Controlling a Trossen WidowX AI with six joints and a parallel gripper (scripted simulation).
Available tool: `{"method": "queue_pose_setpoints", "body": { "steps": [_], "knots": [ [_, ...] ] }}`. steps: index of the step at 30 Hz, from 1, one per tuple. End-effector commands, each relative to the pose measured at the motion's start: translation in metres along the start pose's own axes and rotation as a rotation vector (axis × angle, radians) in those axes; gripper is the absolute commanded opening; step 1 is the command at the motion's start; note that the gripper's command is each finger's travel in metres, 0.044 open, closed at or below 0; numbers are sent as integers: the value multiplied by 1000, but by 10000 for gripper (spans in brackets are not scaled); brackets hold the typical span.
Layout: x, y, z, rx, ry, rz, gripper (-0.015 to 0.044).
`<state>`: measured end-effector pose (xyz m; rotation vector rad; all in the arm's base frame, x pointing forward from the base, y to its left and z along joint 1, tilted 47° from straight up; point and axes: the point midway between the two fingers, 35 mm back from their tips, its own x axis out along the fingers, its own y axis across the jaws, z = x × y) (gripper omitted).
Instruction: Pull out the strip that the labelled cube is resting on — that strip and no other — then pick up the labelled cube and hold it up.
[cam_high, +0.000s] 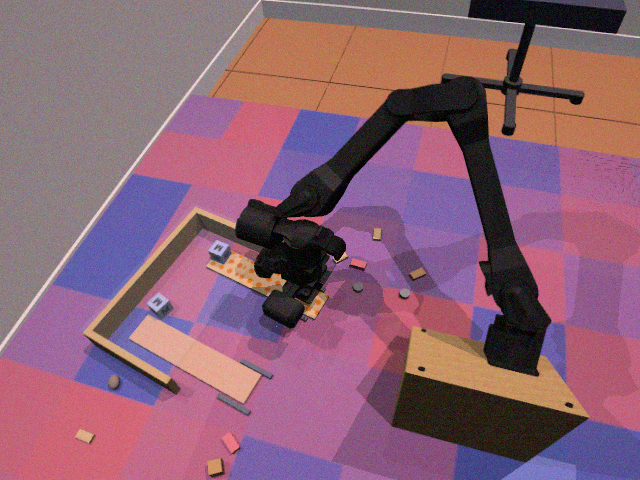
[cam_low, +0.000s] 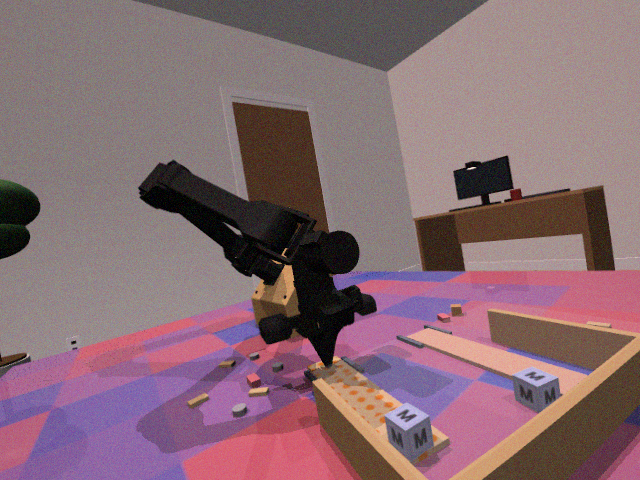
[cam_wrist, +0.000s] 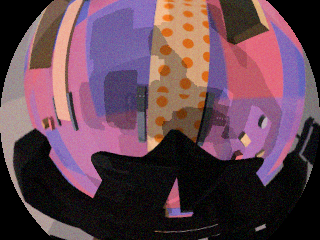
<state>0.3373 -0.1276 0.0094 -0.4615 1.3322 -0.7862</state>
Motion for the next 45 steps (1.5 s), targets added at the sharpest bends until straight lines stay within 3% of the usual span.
{"method": "queue_pose_setpoints", "body": {
  "steps": [1,45],
  "knots": [
    [4,1,-13,-10,19,-1,0],
    [4,0,-79,-13,22,-1,0]
  ]
}}
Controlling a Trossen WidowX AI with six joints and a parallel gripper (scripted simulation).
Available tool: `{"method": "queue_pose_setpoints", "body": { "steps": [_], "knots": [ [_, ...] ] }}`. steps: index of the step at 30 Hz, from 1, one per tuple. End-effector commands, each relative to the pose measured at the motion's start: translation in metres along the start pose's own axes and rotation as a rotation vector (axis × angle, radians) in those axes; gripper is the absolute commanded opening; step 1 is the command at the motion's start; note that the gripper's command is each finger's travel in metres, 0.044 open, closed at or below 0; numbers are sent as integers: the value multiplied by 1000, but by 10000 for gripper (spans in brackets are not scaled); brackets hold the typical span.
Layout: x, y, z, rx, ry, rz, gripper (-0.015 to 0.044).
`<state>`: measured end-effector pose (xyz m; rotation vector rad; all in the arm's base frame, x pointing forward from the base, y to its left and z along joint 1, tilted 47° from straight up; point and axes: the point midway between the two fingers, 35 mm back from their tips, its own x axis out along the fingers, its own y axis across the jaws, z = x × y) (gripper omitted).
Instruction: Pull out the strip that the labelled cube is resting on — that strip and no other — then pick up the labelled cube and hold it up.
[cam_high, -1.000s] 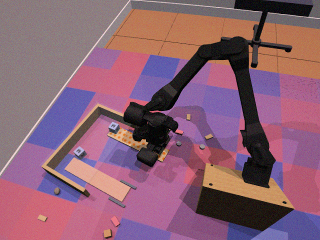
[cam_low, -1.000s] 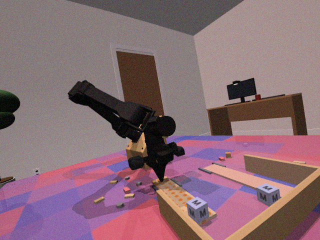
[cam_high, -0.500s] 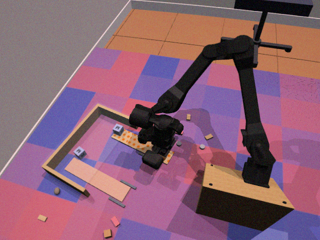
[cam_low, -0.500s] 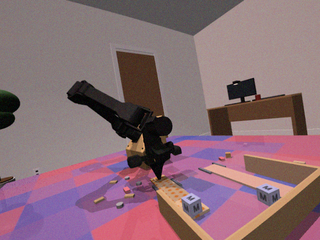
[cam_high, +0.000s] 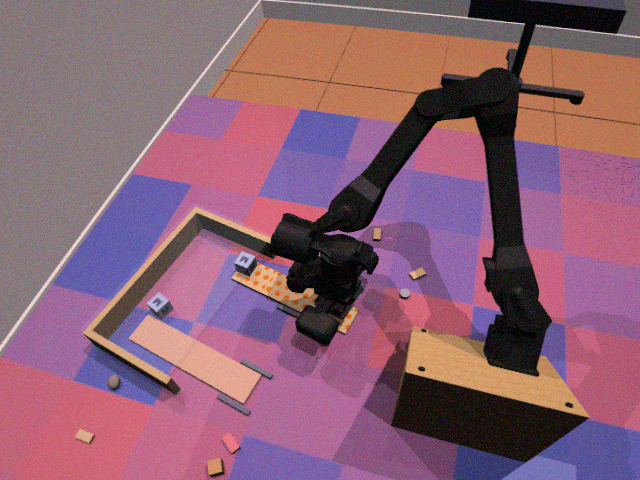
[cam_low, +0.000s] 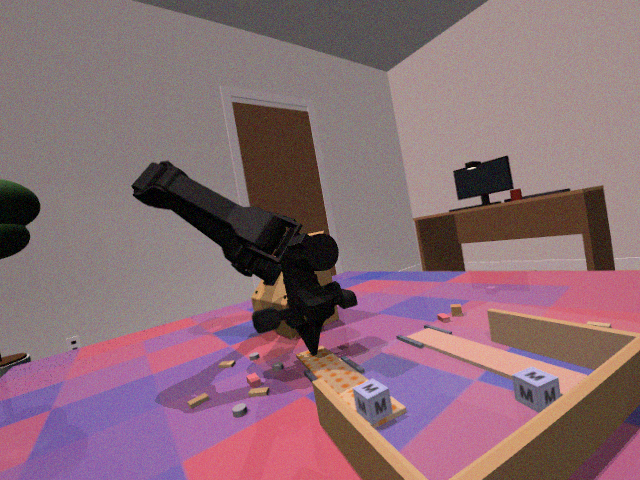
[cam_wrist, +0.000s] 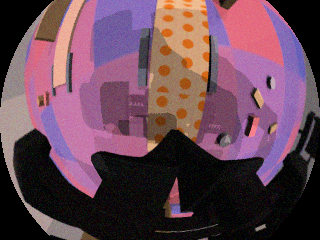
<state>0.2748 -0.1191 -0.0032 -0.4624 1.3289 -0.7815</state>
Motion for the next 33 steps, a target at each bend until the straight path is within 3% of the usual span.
{"method": "queue_pose_setpoints", "body": {
  "steps": [1,33],
  "knots": [
    [5,0,-16,-12,27,-4,0],
    [4,-1,-59,-14,29,-4,0]
  ]
}}
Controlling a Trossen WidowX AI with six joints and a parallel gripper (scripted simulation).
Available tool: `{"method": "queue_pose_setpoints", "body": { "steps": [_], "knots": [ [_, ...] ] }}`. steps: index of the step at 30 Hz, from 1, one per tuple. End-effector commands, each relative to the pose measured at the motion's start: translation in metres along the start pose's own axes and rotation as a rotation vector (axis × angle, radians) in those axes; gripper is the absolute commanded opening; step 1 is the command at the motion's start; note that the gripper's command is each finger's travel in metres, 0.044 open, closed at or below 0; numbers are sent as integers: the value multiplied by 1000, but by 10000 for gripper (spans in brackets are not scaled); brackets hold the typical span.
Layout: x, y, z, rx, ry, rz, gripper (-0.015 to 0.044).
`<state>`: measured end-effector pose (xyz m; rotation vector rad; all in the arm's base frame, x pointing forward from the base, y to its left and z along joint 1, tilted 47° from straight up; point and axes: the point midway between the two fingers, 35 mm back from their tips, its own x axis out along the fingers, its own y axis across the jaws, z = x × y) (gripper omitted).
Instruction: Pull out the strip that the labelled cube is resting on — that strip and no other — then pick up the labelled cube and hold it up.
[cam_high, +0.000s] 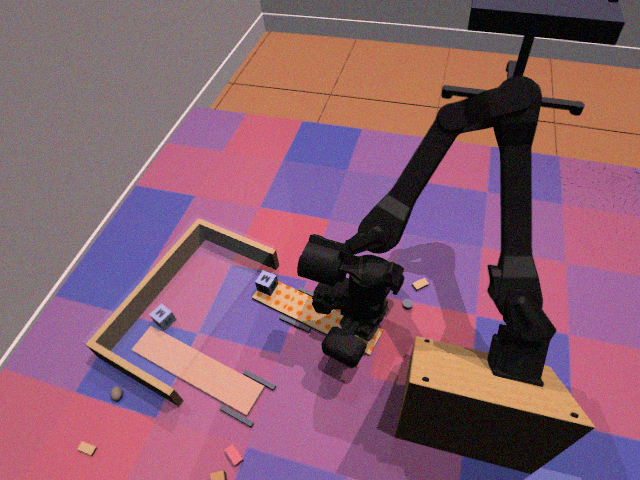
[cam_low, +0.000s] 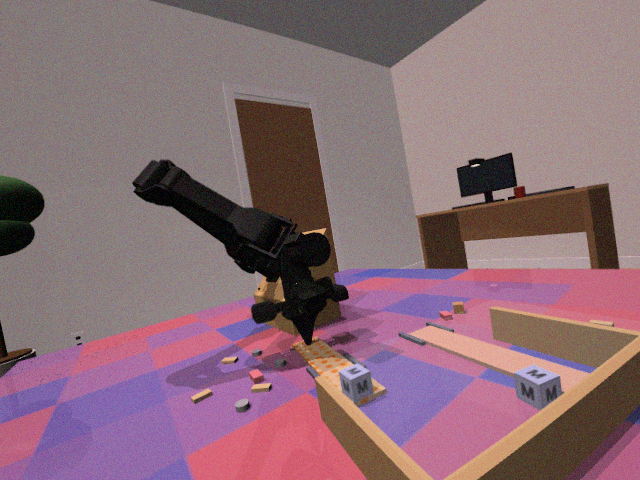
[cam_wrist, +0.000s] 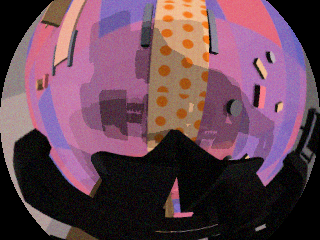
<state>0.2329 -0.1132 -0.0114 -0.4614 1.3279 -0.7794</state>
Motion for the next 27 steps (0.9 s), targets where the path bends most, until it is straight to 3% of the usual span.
{"method": "queue_pose_setpoints", "body": {
  "steps": [1,27],
  "knots": [
    [4,-1,-17,-14,30,-6,0],
    [4,-1,-46,-15,32,-6,0]
  ]
}}
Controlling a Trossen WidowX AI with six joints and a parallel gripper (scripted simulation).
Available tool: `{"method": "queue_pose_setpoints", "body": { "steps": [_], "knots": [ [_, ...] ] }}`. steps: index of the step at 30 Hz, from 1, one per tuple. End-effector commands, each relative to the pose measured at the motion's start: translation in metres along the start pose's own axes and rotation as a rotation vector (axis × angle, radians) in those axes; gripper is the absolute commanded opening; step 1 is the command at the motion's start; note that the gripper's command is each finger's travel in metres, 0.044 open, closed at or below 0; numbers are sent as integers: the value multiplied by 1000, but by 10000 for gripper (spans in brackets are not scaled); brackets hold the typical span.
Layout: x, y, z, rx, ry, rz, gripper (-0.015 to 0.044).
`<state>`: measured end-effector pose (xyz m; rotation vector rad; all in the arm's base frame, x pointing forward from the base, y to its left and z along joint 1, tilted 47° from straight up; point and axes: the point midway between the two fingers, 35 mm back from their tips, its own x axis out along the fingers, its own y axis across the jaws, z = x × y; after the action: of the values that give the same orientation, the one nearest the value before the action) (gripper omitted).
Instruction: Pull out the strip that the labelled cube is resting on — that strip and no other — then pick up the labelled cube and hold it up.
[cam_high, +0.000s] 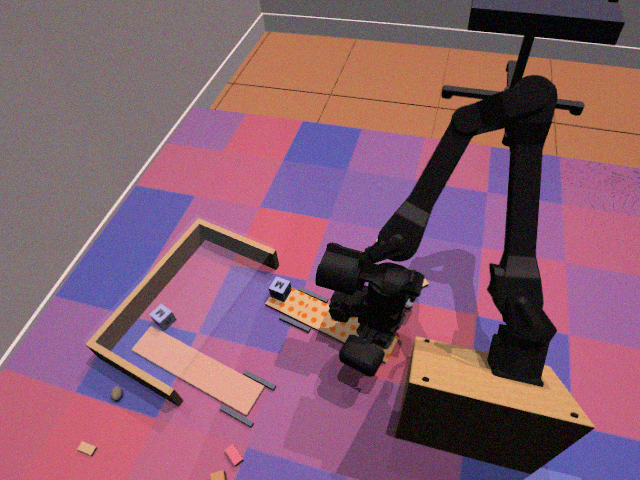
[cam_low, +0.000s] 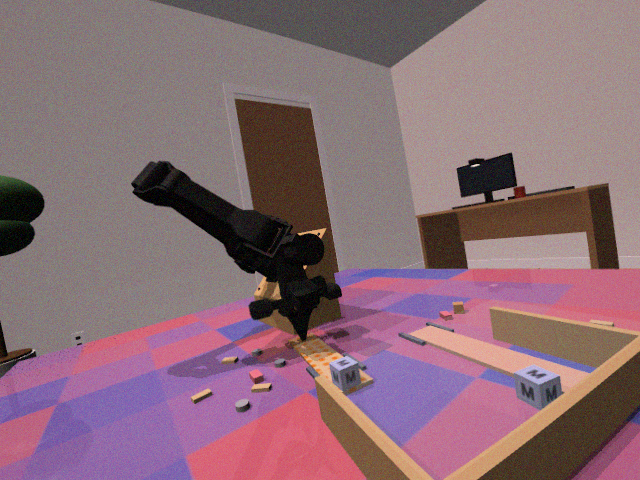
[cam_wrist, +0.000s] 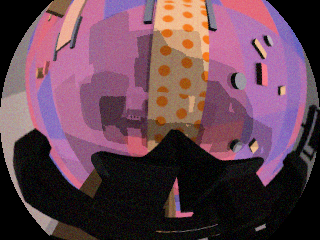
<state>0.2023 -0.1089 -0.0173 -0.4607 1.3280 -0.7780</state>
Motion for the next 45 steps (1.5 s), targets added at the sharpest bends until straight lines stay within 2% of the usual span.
{"method": "queue_pose_setpoints", "body": {
  "steps": [1,35,41,45],
  "knots": [
    [4,-1,-14,-15,32,-8,0],
    [4,-1,-14,-15,32,-8,0],
    [-40,1,0,-13,30,-4,0],
    [-41,1,0,-14,31,-5,0]
  ]
}}
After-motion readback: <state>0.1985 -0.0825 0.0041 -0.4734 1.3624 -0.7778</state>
